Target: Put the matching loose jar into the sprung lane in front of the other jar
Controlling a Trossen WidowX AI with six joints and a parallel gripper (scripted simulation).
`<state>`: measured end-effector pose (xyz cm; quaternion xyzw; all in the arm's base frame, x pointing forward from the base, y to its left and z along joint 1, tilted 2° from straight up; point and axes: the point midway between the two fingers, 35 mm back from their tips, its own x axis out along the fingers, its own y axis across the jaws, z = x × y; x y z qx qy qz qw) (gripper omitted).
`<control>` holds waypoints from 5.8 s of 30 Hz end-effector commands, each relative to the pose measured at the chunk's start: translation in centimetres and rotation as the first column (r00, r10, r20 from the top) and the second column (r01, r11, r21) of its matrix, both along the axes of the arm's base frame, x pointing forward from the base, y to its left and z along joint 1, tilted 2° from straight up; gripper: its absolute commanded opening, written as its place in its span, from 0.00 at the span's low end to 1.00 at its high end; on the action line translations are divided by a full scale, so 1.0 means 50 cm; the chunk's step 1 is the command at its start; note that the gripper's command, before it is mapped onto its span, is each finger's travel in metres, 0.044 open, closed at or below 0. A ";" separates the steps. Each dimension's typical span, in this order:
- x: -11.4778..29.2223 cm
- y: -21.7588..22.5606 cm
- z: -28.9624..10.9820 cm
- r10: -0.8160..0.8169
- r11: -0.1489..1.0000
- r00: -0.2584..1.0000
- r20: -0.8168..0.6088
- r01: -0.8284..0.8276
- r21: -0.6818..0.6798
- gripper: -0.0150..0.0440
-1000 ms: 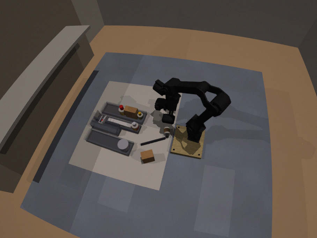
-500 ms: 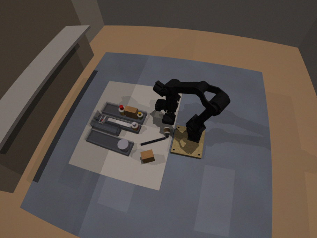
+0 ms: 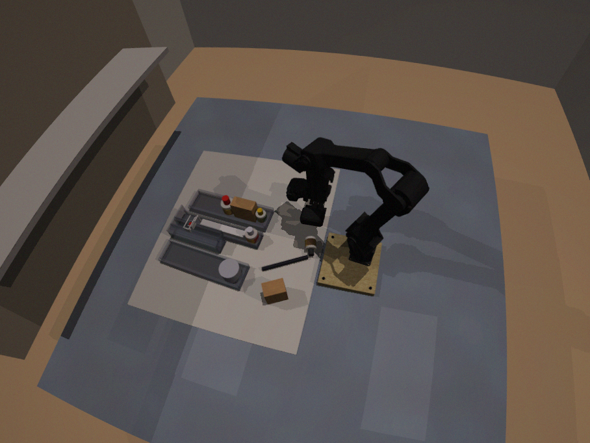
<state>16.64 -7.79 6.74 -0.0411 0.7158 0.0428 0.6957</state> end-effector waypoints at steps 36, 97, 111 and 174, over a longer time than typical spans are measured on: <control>0.145 0.097 0.123 -0.043 0.999 0.999 0.026 0.043 0.001 0.25; 0.268 0.266 0.013 -0.086 0.996 0.996 0.030 0.086 0.010 0.25; 0.279 0.266 0.013 -0.086 0.996 0.996 0.030 0.086 0.010 0.25; 0.329 0.268 0.012 -0.086 0.996 0.996 0.032 0.086 0.011 0.25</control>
